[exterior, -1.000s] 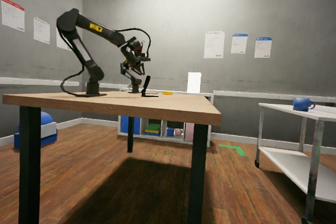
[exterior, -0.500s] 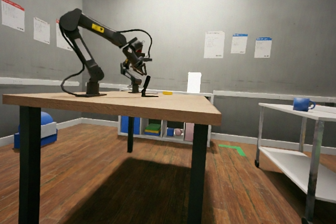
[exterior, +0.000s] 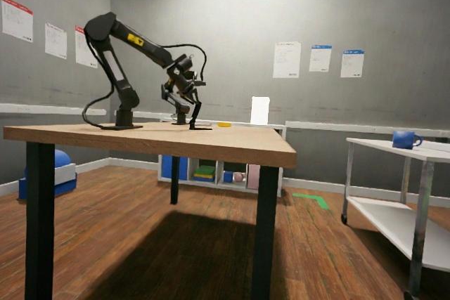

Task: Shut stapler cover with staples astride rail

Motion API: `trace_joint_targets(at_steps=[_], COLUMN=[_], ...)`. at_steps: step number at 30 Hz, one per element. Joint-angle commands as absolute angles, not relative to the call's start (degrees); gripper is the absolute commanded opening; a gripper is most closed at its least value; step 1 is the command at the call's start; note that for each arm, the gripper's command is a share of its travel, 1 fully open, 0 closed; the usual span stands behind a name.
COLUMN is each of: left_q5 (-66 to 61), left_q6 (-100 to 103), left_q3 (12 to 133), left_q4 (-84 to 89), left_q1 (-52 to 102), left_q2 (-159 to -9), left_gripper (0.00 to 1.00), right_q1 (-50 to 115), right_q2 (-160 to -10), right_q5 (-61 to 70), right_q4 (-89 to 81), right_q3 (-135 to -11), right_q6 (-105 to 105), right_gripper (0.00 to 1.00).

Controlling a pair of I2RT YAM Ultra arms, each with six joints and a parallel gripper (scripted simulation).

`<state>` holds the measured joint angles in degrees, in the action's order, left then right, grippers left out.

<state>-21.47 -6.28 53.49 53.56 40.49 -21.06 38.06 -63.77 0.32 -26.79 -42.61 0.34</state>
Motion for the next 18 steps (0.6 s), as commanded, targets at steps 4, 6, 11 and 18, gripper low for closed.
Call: trace_joint_targets(at_steps=[4,6,11,18], left_q5=[-21.79,-21.79,-21.79,-21.79], left_q6=[-6.70,-6.70,-6.70,-6.70], left_q3=[53.41,53.41,53.41,53.41], left_q4=[54.25,54.25,54.25,54.25], left_q1=[40.94,40.94,40.94,40.94], left_q2=[-20.47,-20.47,-20.47,-20.47], left_gripper=[1.00,1.00,1.00,1.00], right_q1=[37.90,37.91,37.92,37.93], right_q2=[-65.65,-66.23,-67.76,-69.96], right_q5=[0.44,0.43,0.40,0.33], right_q4=[-23.36,-22.62,-20.71,-18.14], right_q3=[-41.87,-41.70,-41.33,-40.96], right_q6=[0.50,0.48,0.45,0.36], right_gripper=[0.50,0.50,0.50,0.50])
